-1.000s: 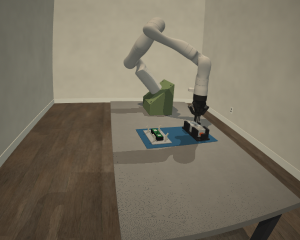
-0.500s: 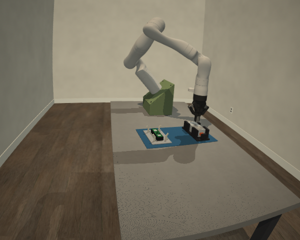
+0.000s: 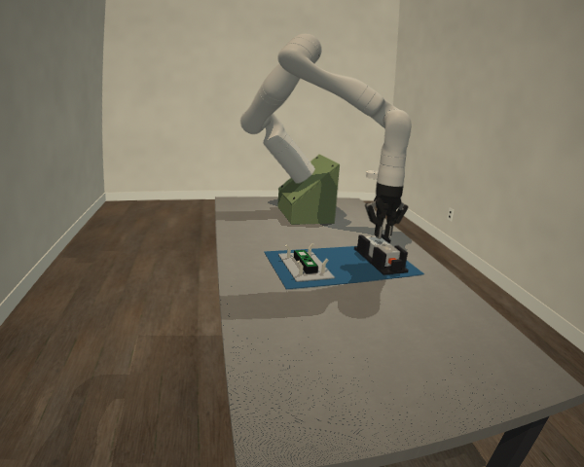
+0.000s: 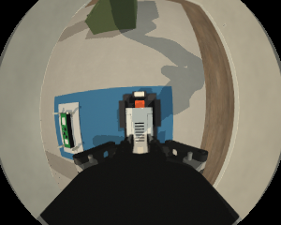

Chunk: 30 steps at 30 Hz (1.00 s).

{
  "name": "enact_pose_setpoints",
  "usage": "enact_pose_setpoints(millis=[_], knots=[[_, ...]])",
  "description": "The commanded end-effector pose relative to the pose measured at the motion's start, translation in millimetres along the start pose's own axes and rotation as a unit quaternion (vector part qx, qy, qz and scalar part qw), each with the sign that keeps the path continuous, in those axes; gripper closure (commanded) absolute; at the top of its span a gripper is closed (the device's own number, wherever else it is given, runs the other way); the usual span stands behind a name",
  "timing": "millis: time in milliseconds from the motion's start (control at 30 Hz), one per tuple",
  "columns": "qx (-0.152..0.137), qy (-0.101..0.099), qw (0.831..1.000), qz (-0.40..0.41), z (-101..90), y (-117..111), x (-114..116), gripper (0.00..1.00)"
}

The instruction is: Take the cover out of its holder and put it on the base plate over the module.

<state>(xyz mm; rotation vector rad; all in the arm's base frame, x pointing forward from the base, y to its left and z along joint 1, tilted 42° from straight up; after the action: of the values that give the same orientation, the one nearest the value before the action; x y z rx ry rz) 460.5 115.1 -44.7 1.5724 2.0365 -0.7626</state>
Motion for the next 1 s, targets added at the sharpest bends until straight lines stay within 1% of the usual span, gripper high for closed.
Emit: enact_pose_setpoints(millis=[0, 900, 967], knots=[[-0.001, 0.000, 1.000, 0.000, -1.1, 0.4, 0.2, 0.00], [-0.001, 0.000, 1.000, 0.000, -1.1, 0.4, 0.2, 0.00], [-0.002, 0.001, 1.000, 0.000, 8.9, 1.0, 0.2, 0.00]])
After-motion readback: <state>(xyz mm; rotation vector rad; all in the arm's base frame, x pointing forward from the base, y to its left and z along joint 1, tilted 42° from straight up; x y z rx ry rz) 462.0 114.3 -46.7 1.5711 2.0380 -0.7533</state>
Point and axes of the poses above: the point where the finger pads meet when closed, its own z axis out along the fingers, its own x axis across the jaws, y = z × x, the point moved 9 cm from there along -z, back along the fingers, and after that the axes turned 10 degrees about -z, right-handed, at the moved point
